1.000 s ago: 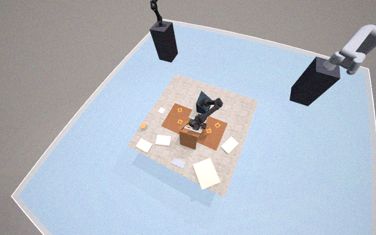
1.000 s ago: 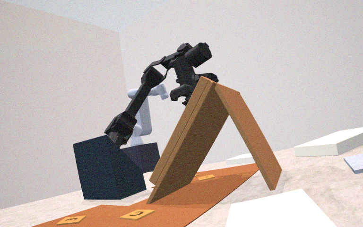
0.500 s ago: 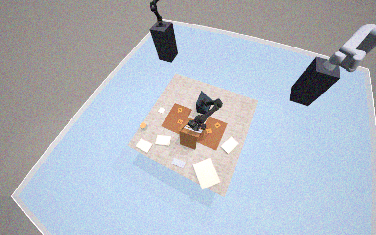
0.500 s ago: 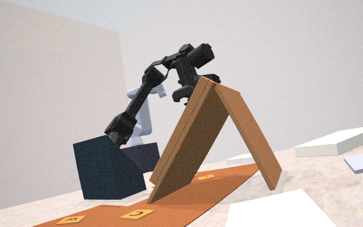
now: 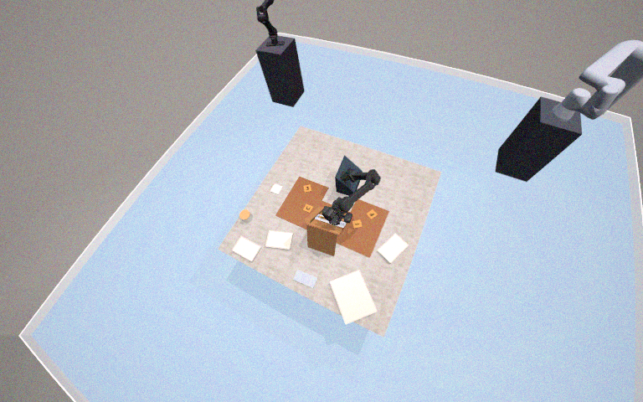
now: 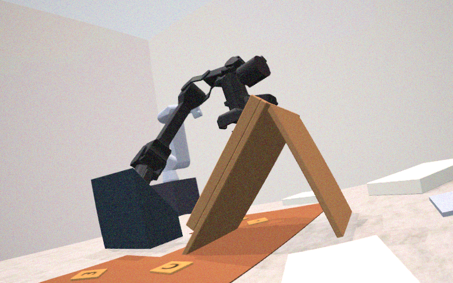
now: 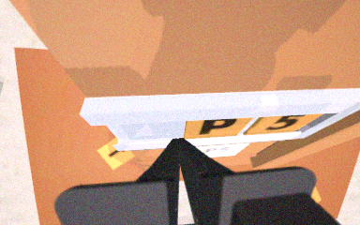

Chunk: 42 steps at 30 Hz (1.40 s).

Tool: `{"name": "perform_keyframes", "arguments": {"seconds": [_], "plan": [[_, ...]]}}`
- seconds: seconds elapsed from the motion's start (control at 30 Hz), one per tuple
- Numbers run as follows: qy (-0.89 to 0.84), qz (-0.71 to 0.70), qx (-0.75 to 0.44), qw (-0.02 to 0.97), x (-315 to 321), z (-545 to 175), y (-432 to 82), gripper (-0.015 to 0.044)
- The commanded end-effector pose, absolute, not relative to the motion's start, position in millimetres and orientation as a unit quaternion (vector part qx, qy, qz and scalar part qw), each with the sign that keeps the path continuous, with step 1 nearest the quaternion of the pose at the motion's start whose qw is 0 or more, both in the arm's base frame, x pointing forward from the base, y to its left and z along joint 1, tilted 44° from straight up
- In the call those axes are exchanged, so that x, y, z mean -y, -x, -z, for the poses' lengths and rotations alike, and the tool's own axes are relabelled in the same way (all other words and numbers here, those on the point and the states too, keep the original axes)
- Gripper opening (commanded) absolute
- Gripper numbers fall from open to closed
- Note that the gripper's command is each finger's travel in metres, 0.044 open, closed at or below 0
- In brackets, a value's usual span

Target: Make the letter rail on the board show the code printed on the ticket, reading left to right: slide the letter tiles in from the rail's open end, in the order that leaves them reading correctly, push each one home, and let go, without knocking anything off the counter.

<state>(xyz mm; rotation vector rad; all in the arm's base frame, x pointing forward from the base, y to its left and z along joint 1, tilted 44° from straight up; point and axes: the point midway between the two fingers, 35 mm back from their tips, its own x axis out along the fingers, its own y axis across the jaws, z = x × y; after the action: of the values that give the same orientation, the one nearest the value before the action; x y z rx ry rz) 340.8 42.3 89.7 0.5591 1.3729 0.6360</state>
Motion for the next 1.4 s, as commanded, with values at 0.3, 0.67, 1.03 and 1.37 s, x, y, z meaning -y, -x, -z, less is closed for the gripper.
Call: {"name": "perform_keyframes", "arguments": {"seconds": [0.3, 0.67, 1.03, 1.37], "plan": [[-0.251, -0.283, -0.617, 0.690, -46.8, -85.4, -345.7, 0.0000], [-0.251, -0.284, -0.616, 0.690, -49.8, -83.0, -349.6, 0.0000], [-0.251, -0.284, -0.616, 0.690, -48.6, -82.8, -349.6, 0.0000], [-0.251, -0.283, -0.616, 0.690, -46.0, -80.5, -349.5, 0.0000]]}}
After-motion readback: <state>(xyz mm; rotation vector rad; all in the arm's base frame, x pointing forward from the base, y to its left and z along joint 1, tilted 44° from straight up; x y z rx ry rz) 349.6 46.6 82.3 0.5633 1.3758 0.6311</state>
